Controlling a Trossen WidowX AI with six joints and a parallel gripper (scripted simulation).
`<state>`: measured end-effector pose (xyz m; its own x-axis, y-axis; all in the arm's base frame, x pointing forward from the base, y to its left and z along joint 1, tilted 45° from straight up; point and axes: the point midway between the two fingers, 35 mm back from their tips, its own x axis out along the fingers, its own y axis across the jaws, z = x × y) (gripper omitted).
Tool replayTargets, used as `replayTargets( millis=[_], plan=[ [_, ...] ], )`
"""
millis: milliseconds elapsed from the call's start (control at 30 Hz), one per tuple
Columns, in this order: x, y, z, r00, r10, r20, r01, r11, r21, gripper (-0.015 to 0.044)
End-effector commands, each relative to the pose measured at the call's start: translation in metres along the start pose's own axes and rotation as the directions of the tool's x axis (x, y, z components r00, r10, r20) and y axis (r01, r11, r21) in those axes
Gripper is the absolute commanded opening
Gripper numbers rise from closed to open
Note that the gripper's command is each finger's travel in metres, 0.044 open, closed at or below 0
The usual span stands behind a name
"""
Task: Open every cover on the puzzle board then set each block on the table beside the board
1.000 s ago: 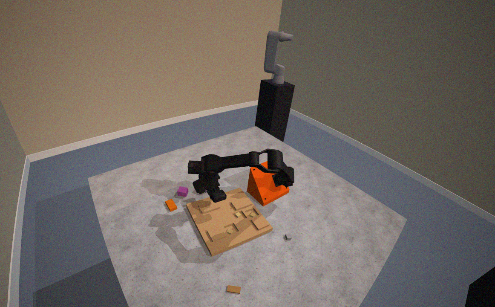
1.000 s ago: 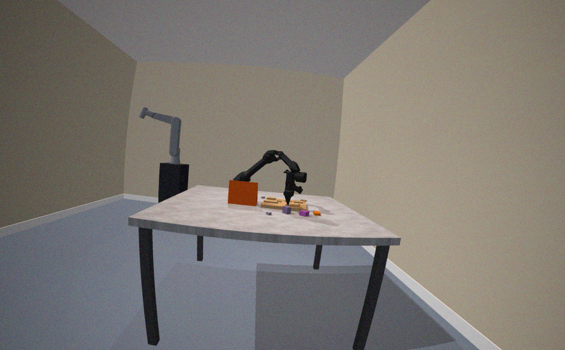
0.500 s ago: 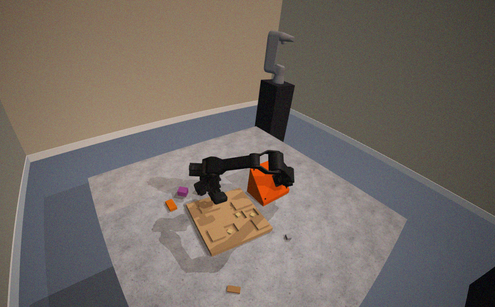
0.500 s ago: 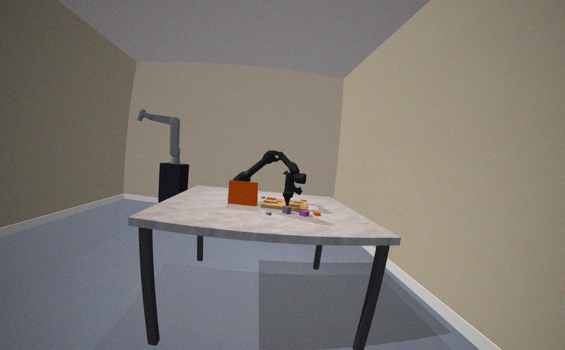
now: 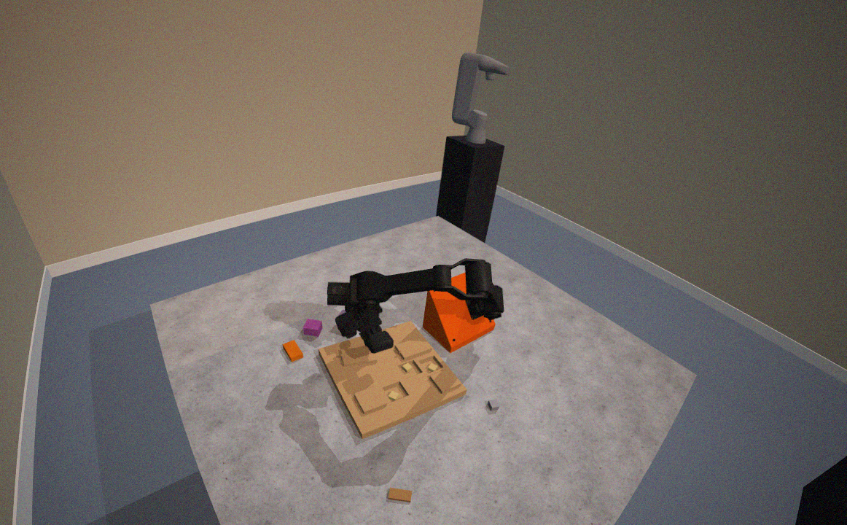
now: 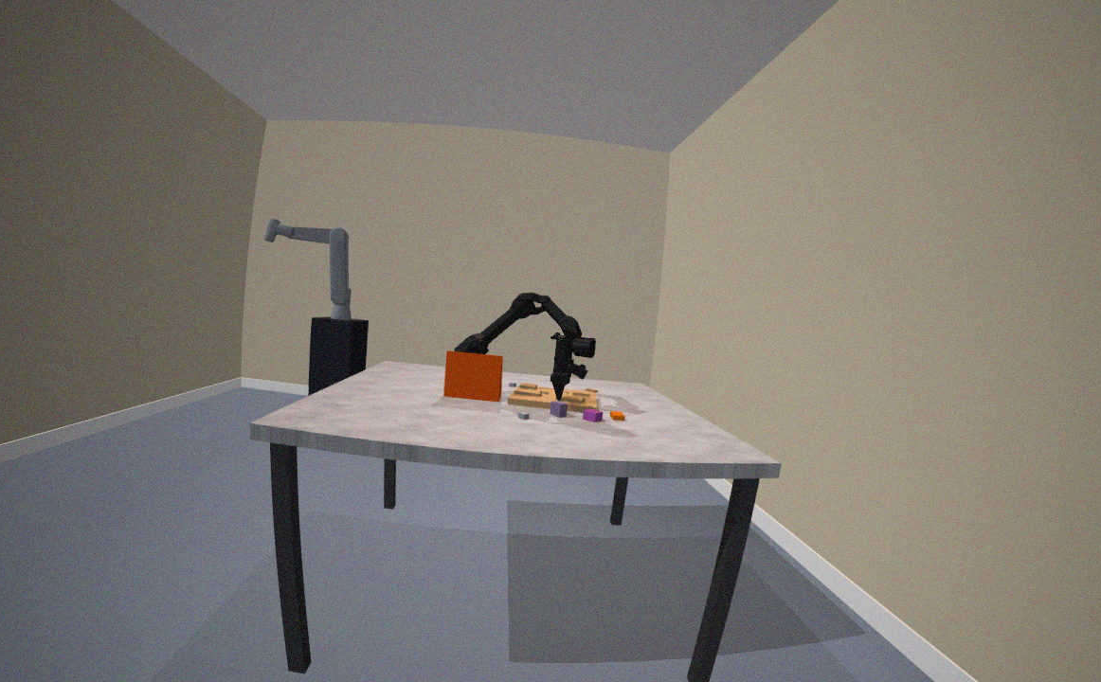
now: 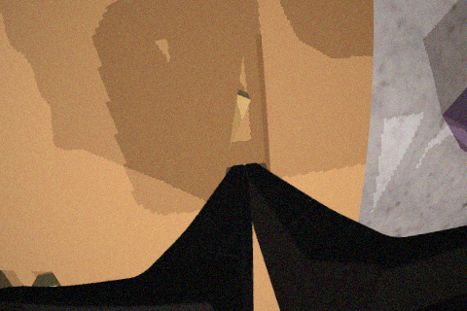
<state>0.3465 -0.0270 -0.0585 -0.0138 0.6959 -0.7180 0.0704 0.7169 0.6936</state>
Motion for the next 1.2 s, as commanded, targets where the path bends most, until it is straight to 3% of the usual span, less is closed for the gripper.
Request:
replayTargets(
  millis=[0,1167],
  plan=[
    [0.001,0.006,-0.001,1.000,0.005,0.000,-0.005,1.000,0.000,0.0000],
    [0.001,0.044,0.004,1.000,0.007,0.000,-0.007,1.000,0.000,0.0000]
  ],
)
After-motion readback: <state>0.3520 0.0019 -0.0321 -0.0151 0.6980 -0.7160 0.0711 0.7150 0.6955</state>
